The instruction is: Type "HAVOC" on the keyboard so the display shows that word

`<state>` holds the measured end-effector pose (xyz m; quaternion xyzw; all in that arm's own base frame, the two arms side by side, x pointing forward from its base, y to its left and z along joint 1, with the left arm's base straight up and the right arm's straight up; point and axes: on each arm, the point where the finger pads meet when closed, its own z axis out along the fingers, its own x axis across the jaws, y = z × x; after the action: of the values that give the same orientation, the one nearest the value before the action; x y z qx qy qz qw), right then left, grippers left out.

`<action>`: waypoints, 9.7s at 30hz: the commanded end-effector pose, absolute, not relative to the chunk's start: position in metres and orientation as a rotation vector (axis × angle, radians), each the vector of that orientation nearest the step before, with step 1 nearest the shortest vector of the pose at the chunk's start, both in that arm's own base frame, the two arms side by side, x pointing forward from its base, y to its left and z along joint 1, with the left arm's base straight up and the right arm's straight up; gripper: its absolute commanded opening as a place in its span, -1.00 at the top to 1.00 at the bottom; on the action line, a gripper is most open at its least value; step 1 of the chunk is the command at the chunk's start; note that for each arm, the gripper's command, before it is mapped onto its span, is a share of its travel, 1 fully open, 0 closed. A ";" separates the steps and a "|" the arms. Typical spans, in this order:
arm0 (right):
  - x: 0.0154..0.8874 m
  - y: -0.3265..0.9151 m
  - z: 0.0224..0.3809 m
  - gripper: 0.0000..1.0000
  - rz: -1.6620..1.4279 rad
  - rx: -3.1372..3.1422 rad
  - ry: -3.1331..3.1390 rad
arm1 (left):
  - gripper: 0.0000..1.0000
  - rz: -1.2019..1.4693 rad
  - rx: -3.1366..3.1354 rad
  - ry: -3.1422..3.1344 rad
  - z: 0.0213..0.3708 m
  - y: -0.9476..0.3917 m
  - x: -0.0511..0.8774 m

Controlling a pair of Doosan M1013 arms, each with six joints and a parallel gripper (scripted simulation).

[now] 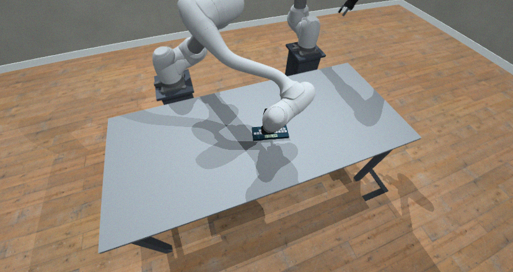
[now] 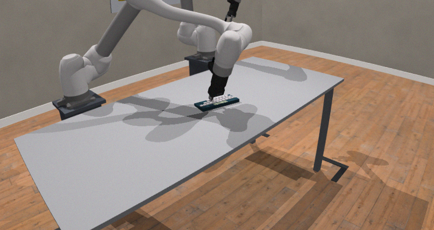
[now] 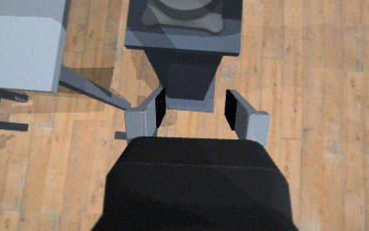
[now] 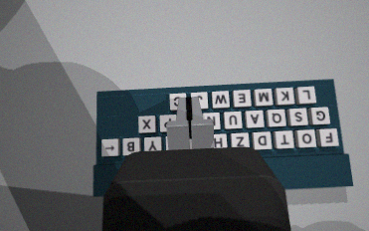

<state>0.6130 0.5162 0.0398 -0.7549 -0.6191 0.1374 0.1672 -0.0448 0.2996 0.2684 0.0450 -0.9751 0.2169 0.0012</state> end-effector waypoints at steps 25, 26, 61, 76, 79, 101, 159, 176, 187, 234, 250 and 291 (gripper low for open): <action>0.613 0.517 0.038 1.00 0.388 -2.148 -1.762 | -1.00 0.679 0.141 -3.061 0.269 0.300 -0.045; 0.613 0.517 0.038 1.00 0.388 -2.148 -1.762 | -1.00 0.679 0.141 -3.061 0.269 0.300 -0.045; 0.620 0.532 0.047 1.00 0.388 -2.148 -1.762 | -1.00 0.679 0.141 -3.061 0.269 0.300 -0.045; 0.650 0.606 0.047 1.00 0.388 -2.148 -1.762 | -1.00 0.679 0.141 -3.061 0.269 0.300 -0.045; 0.651 0.609 0.047 1.00 0.388 -2.148 -1.762 | -1.00 0.679 0.141 -3.061 0.269 0.300 -0.045; 0.651 0.609 0.041 1.00 0.388 -2.148 -1.762 | -1.00 0.679 0.141 -3.061 0.269 0.300 -0.045; 0.645 0.600 0.047 1.00 0.388 -2.148 -1.762 | -1.00 0.679 0.141 -3.061 0.269 0.300 -0.045; 0.594 0.513 0.047 1.00 0.388 -2.148 -1.762 | -1.00 0.679 0.141 -3.061 0.269 0.300 -0.045; 0.593 0.511 0.044 1.00 0.388 -2.148 -1.762 | -1.00 0.679 0.141 -3.061 0.269 0.300 -0.045; 0.593 0.511 0.037 1.00 0.388 -2.148 -1.762 | -1.00 0.679 0.141 -3.061 0.269 0.300 -0.045; 0.593 0.511 0.047 1.00 0.388 -2.148 -1.762 | -1.00 0.679 0.141 -3.061 0.269 0.300 -0.045; 0.593 0.511 0.069 1.00 0.388 -2.148 -1.762 | -1.00 0.679 0.141 -3.061 0.269 0.300 -0.045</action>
<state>0.5928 0.5107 0.0677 -0.7548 -0.6192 0.1374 0.1673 -0.0448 0.2996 0.2684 0.0450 -0.9751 0.2169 0.0012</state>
